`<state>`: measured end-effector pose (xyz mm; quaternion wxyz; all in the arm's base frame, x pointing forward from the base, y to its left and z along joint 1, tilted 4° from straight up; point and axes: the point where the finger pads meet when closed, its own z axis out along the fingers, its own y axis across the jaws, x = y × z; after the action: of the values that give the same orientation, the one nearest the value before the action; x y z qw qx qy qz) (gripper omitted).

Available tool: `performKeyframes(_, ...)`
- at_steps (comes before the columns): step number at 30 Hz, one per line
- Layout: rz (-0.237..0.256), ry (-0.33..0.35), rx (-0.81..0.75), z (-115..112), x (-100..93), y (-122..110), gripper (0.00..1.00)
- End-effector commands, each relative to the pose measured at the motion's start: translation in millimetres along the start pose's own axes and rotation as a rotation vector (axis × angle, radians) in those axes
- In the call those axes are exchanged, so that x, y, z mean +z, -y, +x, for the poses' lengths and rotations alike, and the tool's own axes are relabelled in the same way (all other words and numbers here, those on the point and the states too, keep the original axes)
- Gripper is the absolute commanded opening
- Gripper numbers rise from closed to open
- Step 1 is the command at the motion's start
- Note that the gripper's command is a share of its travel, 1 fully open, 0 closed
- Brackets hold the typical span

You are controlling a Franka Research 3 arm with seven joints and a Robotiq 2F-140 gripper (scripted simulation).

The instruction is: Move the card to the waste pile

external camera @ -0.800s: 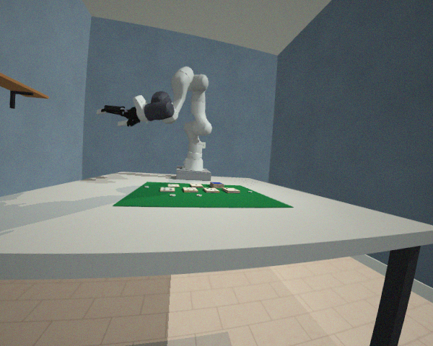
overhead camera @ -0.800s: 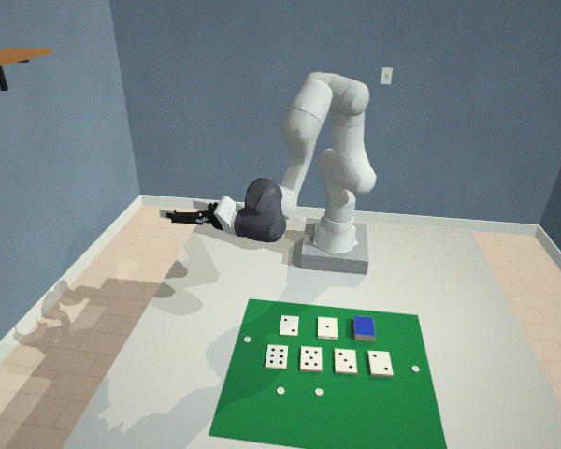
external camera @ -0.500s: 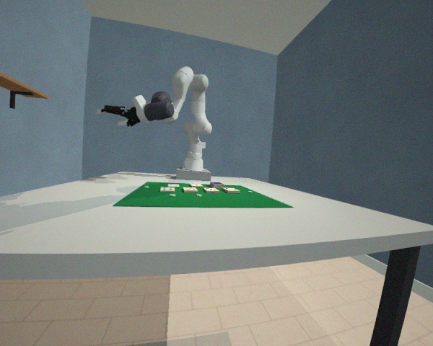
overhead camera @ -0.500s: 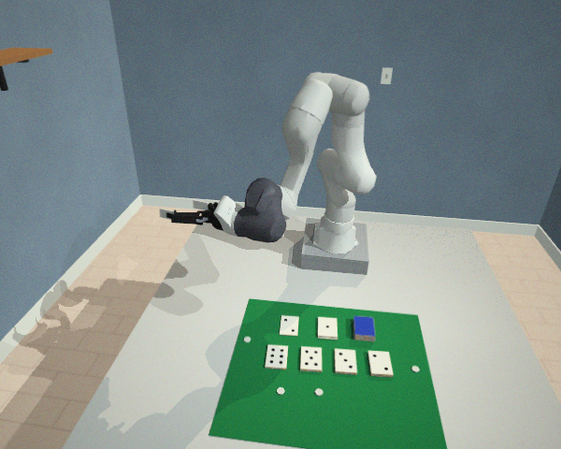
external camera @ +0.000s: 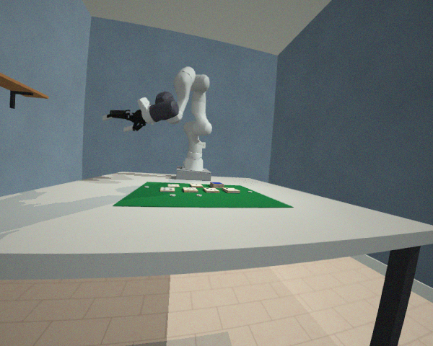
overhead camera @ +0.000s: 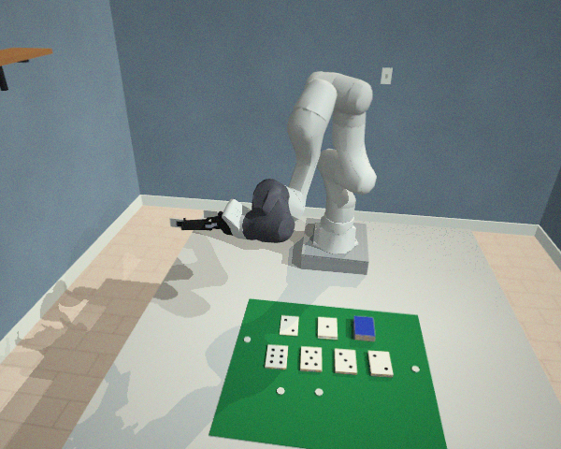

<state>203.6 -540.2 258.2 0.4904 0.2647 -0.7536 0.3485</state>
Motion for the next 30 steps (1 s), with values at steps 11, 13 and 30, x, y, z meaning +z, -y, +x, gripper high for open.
performKeyframes(11,-0.382,0.652,0.355,-118,-175.5,-95,1.0)
performKeyframes(13,-0.469,0.723,0.419,-131,-202.9,-113,1.0)
performKeyframes(30,-0.852,1.094,0.731,-260,-470.6,-239,1.0)
